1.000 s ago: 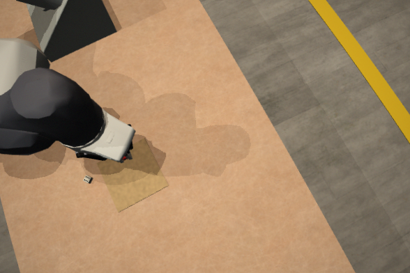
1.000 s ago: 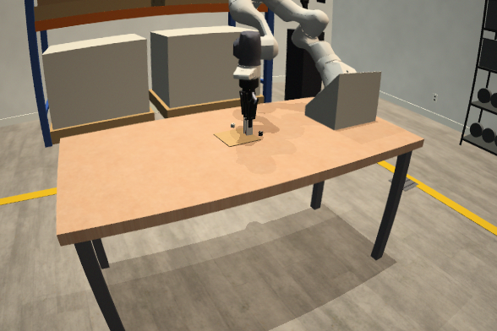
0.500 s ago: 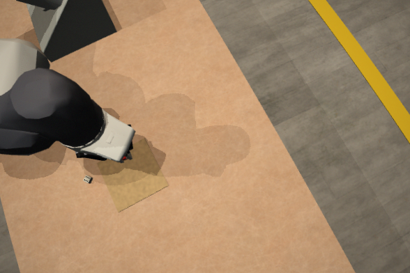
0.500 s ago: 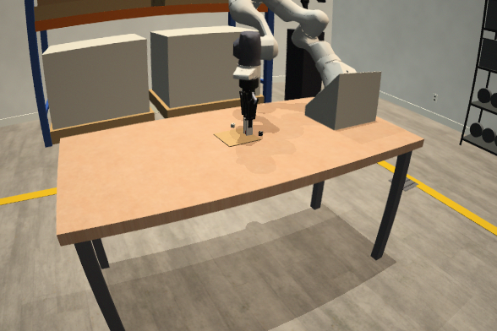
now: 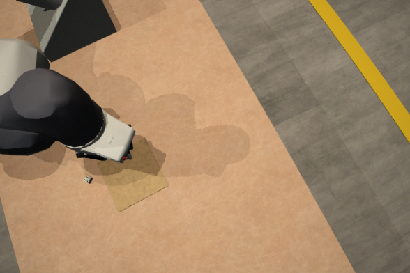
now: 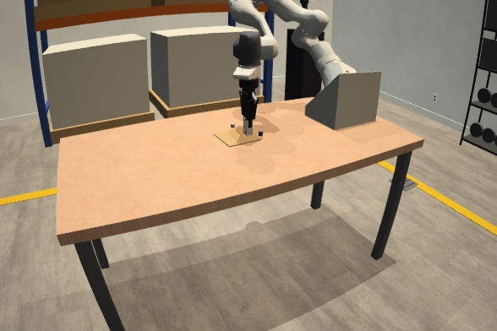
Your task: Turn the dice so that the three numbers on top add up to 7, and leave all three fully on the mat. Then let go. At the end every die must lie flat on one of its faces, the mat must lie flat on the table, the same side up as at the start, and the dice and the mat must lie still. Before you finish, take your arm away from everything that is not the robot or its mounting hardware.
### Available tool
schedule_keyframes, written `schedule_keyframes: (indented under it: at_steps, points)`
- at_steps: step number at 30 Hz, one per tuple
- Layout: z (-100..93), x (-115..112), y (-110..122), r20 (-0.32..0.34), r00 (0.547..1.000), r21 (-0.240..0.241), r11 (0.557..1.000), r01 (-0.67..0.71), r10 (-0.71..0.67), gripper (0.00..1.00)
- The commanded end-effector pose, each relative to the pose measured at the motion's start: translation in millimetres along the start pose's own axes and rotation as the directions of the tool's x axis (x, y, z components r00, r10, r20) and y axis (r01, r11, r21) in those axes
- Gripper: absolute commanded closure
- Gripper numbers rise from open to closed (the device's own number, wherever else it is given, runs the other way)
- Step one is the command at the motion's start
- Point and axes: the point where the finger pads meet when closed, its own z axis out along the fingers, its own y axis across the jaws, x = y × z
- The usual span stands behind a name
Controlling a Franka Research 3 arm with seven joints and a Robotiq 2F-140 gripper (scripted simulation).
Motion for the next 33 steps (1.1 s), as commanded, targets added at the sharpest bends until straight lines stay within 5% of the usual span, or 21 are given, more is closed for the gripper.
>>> schedule_keyframes:
  at_steps: [1, 33]
  points:
    - [0.4, 1.2, -0.6, -0.003, 1.000, 0.001, 1.000, -0.005, 0.005, 0.93]
    - [0.4, 1.2, -0.6, -0.003, 1.000, 0.001, 1.000, -0.005, 0.005, 0.81]
